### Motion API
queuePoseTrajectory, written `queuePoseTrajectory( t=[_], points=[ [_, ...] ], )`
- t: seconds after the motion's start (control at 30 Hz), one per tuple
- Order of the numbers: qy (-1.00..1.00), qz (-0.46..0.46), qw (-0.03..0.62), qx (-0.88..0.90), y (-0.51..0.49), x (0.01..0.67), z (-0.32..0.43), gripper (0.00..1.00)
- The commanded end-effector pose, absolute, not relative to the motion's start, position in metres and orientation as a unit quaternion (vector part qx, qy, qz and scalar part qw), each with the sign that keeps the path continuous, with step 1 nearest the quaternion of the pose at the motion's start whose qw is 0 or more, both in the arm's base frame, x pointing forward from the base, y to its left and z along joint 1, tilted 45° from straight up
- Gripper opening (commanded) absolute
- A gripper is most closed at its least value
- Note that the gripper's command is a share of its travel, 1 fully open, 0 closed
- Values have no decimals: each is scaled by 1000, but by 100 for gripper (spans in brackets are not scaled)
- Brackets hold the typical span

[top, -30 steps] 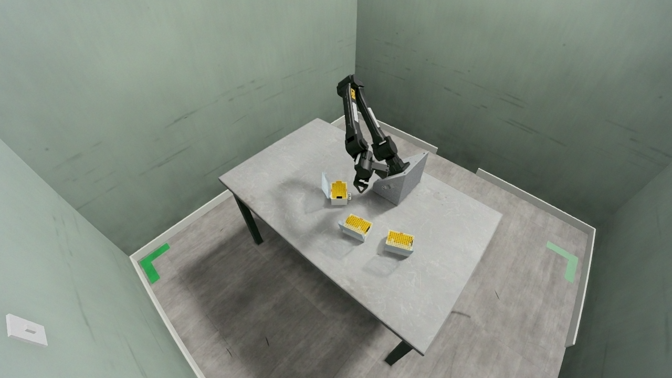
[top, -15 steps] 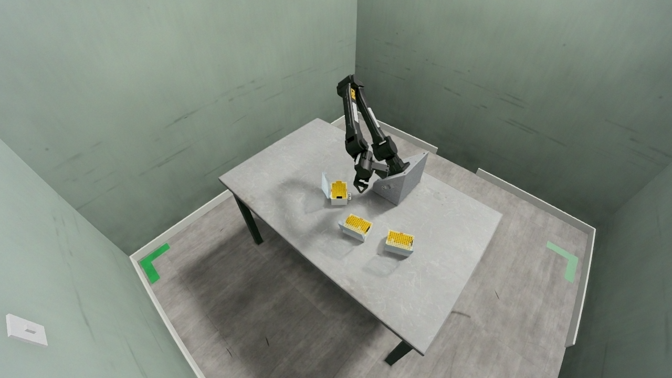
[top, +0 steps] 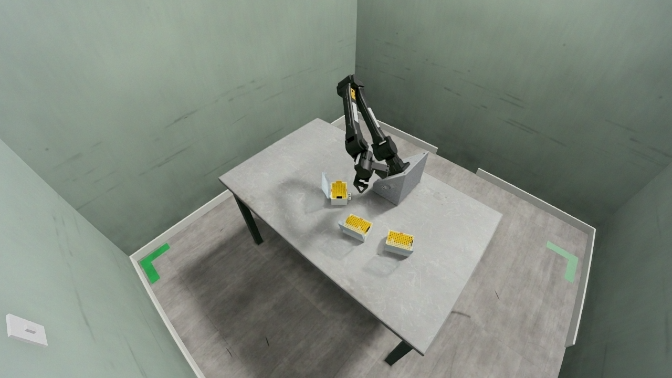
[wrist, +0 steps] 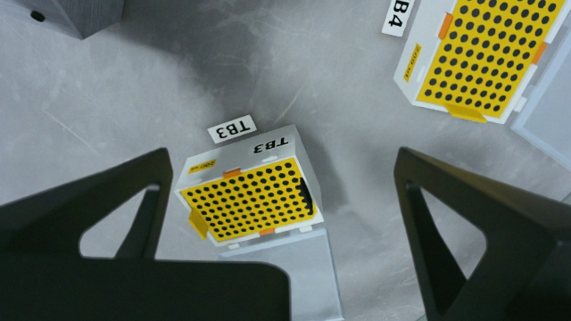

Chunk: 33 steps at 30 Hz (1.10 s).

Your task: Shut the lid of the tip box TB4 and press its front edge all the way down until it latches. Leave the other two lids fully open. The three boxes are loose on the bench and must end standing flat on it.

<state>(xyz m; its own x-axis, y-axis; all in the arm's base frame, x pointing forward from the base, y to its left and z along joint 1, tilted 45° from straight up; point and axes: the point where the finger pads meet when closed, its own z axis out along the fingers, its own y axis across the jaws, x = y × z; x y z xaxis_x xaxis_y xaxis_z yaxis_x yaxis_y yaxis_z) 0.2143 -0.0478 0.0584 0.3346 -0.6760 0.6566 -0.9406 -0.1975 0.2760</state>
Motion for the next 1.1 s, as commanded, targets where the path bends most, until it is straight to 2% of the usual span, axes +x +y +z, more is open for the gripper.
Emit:
queuePoseTrajectory(
  t=[0.0,0.43,0.57,1.07],
  points=[
    [-543,217,307,751,-35,242,71,100],
    [-680,269,191,655,8,269,29,100],
    [-696,273,184,638,0,252,24,100],
    [-810,314,47,493,-1,251,25,100]
  ],
)
